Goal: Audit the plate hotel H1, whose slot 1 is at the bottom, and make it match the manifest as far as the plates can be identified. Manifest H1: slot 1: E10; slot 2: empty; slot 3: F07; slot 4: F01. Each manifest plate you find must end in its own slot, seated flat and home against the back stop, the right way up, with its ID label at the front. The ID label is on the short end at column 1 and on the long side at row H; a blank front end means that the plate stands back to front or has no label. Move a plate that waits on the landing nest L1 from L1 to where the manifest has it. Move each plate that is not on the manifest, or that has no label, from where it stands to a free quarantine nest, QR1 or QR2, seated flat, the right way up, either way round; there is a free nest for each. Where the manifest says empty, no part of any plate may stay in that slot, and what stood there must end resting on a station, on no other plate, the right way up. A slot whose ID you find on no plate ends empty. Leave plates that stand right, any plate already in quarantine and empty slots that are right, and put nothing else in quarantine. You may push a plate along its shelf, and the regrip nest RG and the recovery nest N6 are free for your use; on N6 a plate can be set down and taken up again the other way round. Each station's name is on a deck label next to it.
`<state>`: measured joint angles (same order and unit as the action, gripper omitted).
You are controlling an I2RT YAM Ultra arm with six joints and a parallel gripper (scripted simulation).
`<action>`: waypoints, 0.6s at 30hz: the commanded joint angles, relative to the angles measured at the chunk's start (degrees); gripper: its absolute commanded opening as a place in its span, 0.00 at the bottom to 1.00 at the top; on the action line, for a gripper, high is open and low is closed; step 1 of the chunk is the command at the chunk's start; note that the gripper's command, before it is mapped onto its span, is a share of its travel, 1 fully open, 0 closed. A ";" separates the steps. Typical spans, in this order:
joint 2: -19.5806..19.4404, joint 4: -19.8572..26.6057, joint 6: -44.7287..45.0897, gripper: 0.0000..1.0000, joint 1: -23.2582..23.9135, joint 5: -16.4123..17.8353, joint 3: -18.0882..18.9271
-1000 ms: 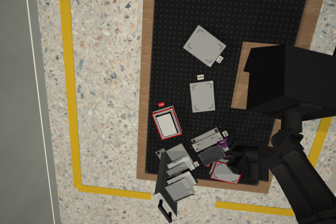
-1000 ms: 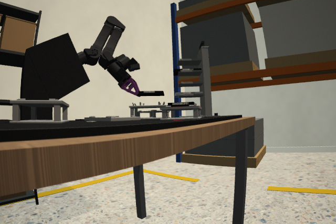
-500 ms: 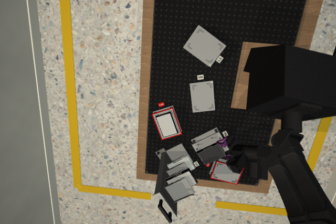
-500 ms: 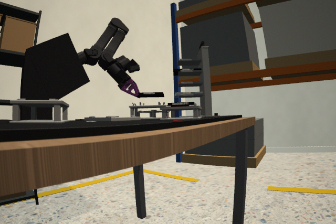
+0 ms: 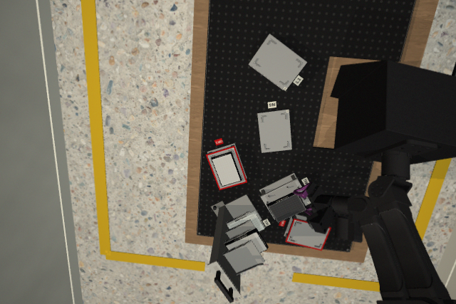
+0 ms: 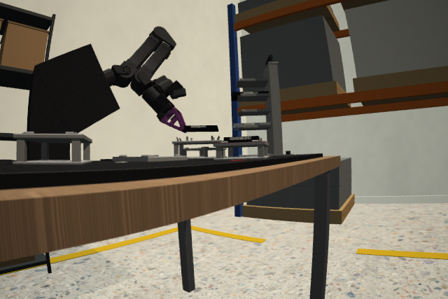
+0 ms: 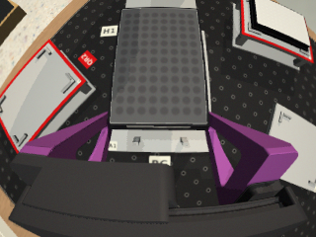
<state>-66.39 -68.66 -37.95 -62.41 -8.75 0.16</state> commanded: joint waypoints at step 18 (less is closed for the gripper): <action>-6.88 -7.97 0.09 0.86 -0.99 -2.19 -0.01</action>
<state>-72.73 -74.63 -37.91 -63.42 -9.78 0.19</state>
